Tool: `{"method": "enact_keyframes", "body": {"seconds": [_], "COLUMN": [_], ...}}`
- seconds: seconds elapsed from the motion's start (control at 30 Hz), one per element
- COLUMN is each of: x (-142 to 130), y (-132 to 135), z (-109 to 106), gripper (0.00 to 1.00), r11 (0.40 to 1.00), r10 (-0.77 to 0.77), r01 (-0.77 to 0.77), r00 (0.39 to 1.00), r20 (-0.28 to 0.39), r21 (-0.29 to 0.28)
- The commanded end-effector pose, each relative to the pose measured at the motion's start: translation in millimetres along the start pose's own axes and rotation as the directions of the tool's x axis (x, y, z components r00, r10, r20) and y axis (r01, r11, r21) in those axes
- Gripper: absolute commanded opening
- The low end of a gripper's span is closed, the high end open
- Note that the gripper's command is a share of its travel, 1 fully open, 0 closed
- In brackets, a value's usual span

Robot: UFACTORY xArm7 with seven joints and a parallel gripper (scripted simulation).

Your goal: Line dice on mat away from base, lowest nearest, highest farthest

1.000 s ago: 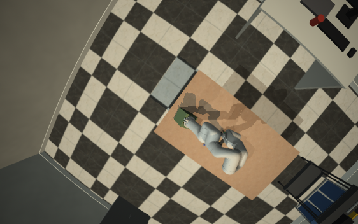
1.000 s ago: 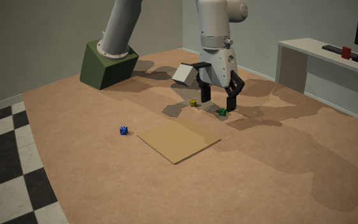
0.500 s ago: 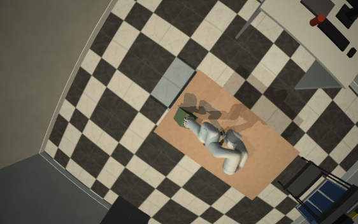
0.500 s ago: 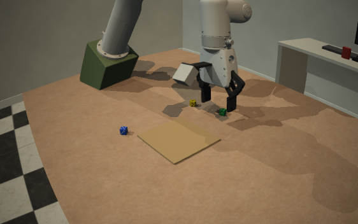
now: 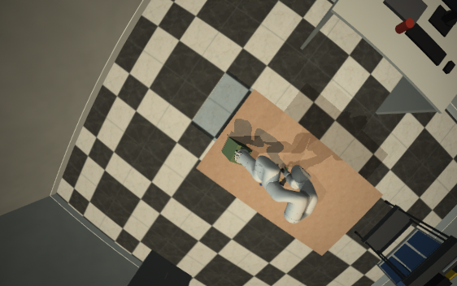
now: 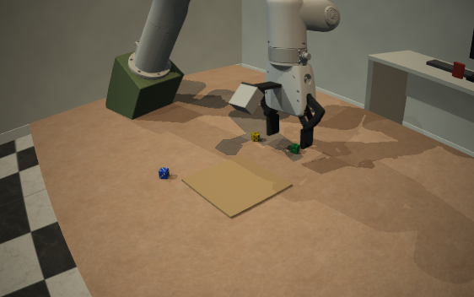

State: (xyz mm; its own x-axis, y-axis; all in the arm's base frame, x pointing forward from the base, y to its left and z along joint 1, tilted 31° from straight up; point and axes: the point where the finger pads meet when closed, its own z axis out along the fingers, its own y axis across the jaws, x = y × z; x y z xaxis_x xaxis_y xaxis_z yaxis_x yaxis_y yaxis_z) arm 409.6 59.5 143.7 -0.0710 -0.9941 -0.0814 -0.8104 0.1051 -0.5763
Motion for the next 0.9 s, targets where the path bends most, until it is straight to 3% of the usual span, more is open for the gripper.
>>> {"method": "enact_keyframes", "body": {"seconds": [0.0, 0.23, 0.47, 0.57, 0.73, 0.87], "x": [0, 0, 1, 1, 1, 1], "y": [-1, -2, -7, -7, -10, -10], "z": [-1, -10, -68, -68, -104, -113], "gripper": [1.00, 1.00, 1.00, 1.00, 1.00, 1.00], "r11": [0.997, 0.997, 0.997, 0.997, 0.997, 0.997], "r10": [-0.002, -0.002, -0.002, -0.002, -0.002, -0.002], "r01": [0.003, 0.003, 0.003, 0.003, 0.003, 0.003], "r00": [1.000, 1.000, 1.000, 1.000, 1.000, 1.000], "r20": [0.013, 0.013, 0.013, 0.013, 0.013, 0.013], "r21": [-0.079, -0.079, -0.079, -0.079, -0.079, -0.079]}}
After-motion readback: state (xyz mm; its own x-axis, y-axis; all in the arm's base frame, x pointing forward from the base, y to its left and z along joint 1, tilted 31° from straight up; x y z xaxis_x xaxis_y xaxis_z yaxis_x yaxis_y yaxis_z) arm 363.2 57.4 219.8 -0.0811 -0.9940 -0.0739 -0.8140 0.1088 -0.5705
